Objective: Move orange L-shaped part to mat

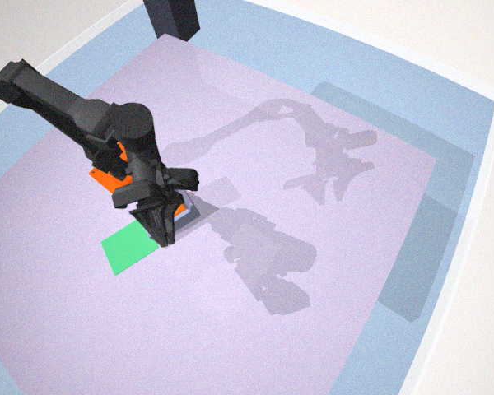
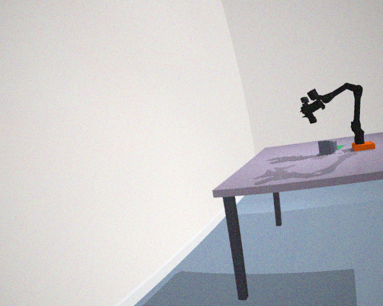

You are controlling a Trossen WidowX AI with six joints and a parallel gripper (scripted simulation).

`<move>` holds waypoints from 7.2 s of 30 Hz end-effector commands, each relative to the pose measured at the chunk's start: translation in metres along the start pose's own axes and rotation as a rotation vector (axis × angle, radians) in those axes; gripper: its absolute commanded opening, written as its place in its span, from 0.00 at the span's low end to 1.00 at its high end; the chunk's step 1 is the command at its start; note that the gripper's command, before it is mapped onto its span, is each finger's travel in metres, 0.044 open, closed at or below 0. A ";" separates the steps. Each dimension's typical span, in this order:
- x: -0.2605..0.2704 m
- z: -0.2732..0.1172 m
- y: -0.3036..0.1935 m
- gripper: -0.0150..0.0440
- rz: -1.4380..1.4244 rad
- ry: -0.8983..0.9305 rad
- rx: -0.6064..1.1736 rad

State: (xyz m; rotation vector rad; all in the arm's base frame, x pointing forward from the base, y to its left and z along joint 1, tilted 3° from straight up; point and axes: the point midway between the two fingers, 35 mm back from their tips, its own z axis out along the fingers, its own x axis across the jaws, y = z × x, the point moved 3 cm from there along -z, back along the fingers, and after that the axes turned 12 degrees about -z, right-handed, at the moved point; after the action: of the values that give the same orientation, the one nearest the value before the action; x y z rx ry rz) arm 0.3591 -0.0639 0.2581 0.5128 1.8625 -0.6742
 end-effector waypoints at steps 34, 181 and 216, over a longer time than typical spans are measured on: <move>0.115 -0.086 0.030 0.56 1.082 1.201 0.575; 0.116 -0.084 0.033 0.56 1.097 1.198 0.563; 0.134 -0.077 0.037 0.56 1.093 1.199 0.566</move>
State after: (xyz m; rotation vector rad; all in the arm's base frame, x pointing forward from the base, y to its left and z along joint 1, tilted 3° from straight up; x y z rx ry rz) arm 0.2821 0.0212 0.1649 2.4657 1.8916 -0.0147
